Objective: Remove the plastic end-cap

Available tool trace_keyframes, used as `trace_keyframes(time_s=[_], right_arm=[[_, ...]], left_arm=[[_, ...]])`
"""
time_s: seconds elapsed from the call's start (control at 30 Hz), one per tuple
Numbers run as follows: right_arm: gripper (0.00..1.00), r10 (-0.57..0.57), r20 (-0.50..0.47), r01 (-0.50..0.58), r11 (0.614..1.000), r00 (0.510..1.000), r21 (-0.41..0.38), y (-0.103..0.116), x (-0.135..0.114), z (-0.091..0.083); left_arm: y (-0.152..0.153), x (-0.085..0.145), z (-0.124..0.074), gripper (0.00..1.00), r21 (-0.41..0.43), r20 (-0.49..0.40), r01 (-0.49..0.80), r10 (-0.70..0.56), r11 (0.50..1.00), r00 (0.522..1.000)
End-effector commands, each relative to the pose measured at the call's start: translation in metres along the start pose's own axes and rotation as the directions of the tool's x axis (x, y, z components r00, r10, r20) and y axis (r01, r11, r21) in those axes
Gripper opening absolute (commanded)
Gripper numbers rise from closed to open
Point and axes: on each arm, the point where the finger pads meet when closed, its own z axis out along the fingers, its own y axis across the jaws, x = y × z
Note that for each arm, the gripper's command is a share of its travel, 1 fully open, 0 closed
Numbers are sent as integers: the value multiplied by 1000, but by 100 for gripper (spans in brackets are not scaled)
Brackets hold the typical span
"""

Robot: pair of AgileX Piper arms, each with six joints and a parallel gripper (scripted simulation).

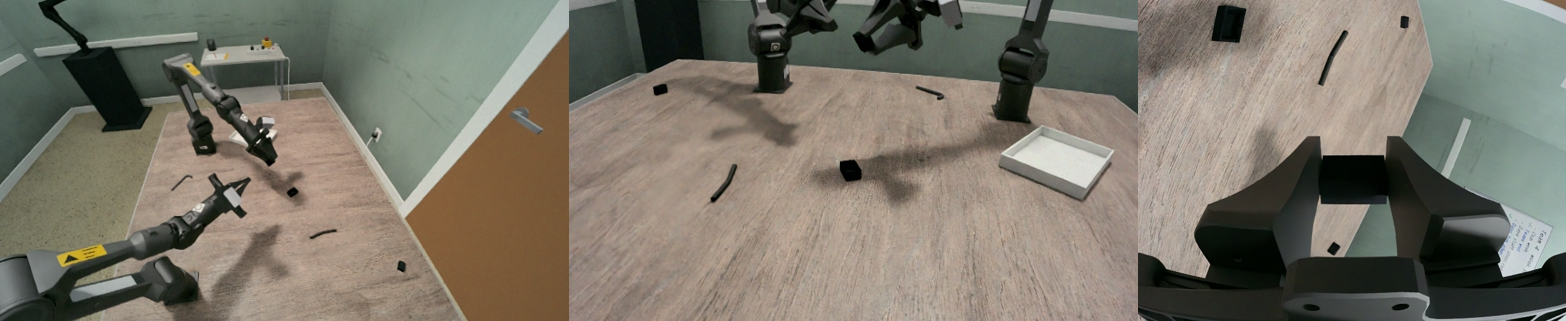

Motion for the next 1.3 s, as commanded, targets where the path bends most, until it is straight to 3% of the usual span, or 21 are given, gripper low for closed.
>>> trace_keyframes(time_s=[0.0, 0.17, 0.43, 0.6, 0.73, 0.83, 1.07, 1.27], right_arm=[[0, -1, 3, 1, 1000, 1000, 4, -1, -2, 1], [0, -50, -27, 53, 993, 998, 107, -23, -10, 5], [0, -114, -125, 148, 941, 986, 306, -72, -27, 3], [0, -118, -138, 158, 932, 983, 325, -77, -29, 2], [0, -126, -172, 183, 909, 977, 374, -90, -34, -2], [0, -123, -228, 216, 869, 966, 445, -110, -41, -11], [0, -120, -257, 233, 849, 959, 475, -118, -45, -17], [0, -106, -311, 263, 809, 945, 526, -134, -51, -29]], left_arm=[[-1, 0, 0, 0, 2, 0, 0, 0, 1000, 1000], [-1, 0, 0, 0, 2, 0, 0, 0, 1000, 1000], [-1, 0, 0, 0, 2, 0, 0, 0, 1000, 1000], [-1, 0, 0, 0, 2, 0, 0, 0, 1000, 1000], [-1, 0, 0, 0, 2, 0, 0, 0, 1000, 1000], [-1, 0, 0, 0, 2, 0, 0, 0, 1000, 1000], [-1, 0, 0, 0, 2, 0, 0, 0, 1000, 1000], [-1, 0, 0, 0, 2, 0, 0, 0, 1000, 1000]])
